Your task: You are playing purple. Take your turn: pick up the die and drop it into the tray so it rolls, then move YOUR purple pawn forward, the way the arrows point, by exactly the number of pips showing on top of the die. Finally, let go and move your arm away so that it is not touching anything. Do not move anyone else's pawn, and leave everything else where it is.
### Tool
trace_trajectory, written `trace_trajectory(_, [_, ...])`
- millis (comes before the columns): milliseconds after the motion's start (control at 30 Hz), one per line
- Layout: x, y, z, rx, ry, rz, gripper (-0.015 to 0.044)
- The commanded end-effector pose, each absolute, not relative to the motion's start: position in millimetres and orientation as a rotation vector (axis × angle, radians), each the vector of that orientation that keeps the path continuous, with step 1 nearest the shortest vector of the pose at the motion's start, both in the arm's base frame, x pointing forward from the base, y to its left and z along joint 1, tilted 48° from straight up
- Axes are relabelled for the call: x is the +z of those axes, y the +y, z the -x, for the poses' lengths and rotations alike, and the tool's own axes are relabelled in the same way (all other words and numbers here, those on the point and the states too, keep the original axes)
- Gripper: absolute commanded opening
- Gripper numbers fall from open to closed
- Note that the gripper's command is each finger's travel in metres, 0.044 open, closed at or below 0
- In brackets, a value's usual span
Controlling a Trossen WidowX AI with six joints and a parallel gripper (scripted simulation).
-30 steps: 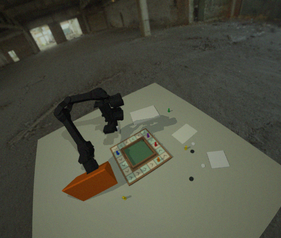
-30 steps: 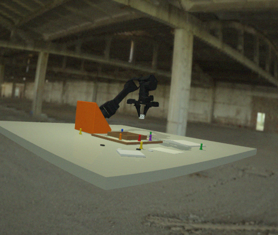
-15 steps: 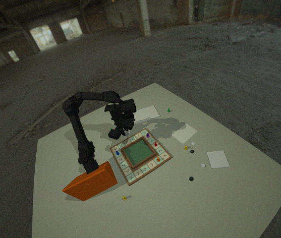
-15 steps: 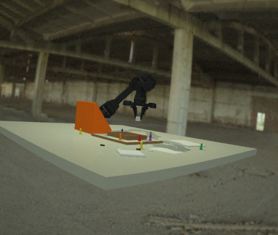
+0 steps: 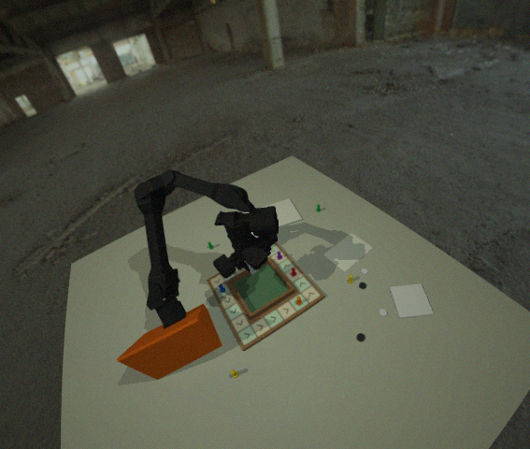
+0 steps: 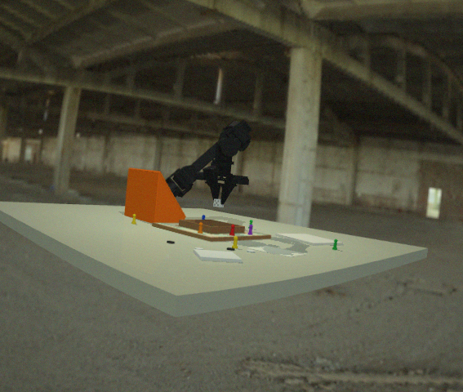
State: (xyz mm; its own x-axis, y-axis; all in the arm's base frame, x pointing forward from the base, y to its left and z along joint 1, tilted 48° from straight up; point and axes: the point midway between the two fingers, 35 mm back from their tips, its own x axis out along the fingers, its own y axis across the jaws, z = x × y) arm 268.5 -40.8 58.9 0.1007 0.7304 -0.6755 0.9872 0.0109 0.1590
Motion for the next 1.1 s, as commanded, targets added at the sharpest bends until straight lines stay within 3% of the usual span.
trace_trajectory(0, [39.6, -49.1, -269.0, -0.655, 1.698, -1.856, 0.0000])
trace_trajectory(533, [28.5, -42.3, -260.4, -0.941, 1.616, -1.593, 0.0000])
trace_trajectory(1067, [24.5, -40.5, -258.2, -1.224, 1.179, -1.292, 0.0000])
